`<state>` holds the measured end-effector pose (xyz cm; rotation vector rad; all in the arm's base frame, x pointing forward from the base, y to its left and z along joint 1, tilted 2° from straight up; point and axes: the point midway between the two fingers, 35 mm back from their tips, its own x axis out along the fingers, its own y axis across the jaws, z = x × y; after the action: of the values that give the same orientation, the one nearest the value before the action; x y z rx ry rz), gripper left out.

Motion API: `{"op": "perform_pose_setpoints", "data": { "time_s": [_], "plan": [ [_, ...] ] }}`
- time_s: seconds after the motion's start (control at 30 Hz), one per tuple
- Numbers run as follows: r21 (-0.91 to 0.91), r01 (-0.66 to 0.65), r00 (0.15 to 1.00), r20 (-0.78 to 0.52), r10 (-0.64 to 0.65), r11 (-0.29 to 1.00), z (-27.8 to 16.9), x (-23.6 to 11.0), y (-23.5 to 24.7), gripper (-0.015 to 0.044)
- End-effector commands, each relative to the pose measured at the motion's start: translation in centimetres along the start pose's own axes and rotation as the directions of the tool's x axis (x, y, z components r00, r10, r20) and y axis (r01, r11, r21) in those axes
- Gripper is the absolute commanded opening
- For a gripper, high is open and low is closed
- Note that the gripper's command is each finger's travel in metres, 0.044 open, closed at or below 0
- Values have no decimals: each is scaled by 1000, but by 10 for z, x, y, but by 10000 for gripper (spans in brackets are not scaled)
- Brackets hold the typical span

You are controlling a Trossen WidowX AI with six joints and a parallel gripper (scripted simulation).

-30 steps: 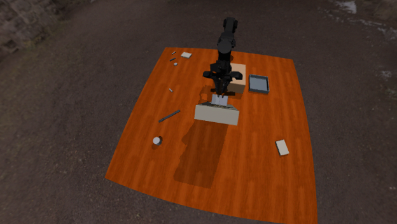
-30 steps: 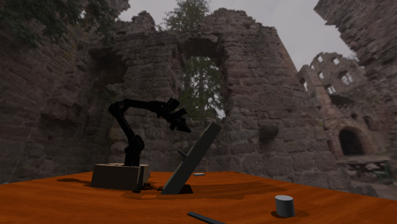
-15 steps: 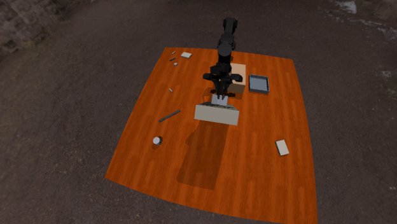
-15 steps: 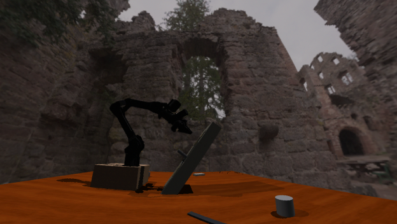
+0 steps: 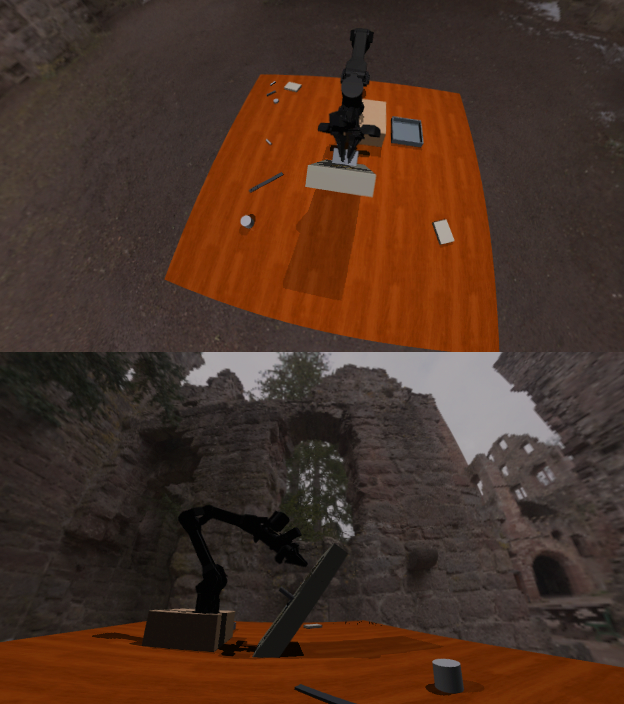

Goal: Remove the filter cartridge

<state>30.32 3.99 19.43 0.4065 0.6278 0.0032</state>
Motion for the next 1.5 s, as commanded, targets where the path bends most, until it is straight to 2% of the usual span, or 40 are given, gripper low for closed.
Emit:
{"op": "perform_pose_setpoints", "data": {
  "time_s": [0.0, 0.33, 1.47],
  "plan": [
    [5, 6, 1000, -6, -6, 1000, -2, 8, -2, 105],
    [5, 6, 1000, -5, -6, 1000, -3, 23, -2, 105],
    [5, 6, 1000, -5, -6, 1000, -3, 26, -2, 105]
  ]
}}
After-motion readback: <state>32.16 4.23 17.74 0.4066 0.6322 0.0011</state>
